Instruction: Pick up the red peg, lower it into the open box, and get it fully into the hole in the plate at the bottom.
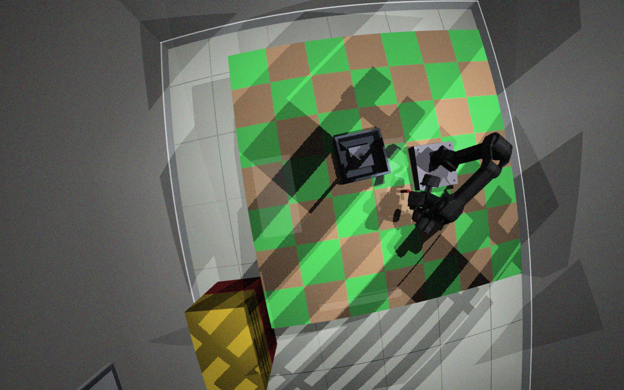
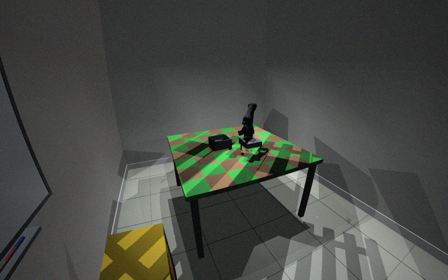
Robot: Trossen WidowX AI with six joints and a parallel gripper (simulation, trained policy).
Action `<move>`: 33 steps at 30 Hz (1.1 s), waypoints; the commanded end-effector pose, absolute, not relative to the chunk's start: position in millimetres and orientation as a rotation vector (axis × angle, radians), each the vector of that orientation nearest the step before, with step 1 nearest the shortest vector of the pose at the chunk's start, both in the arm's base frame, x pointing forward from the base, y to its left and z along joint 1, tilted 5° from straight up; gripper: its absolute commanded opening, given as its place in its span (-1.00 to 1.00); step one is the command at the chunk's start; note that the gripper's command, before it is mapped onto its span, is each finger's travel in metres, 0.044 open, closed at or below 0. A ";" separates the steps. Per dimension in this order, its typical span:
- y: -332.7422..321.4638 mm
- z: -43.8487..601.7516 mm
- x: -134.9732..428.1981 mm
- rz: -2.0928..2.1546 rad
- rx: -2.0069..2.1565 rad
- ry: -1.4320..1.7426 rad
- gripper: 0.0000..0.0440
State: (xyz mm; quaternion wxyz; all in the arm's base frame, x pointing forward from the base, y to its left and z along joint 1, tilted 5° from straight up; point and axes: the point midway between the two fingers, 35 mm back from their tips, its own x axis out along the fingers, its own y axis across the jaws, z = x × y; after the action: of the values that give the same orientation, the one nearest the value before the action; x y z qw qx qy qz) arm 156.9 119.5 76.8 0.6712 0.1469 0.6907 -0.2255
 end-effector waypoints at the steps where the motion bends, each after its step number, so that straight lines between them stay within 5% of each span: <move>1: 114.6 70.4 163.4 -0.582 0.371 1.546 1.00; 21: 98.7 18.4 174.7 -0.688 0.393 1.505 0.93; 33: 94.3 -6.3 177.7 -0.726 0.376 1.511 -0.40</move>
State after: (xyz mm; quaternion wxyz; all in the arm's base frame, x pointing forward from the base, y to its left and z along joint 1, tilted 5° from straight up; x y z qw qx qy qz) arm 178.7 98.1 -0.4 0.6567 0.1725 0.6650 -0.3110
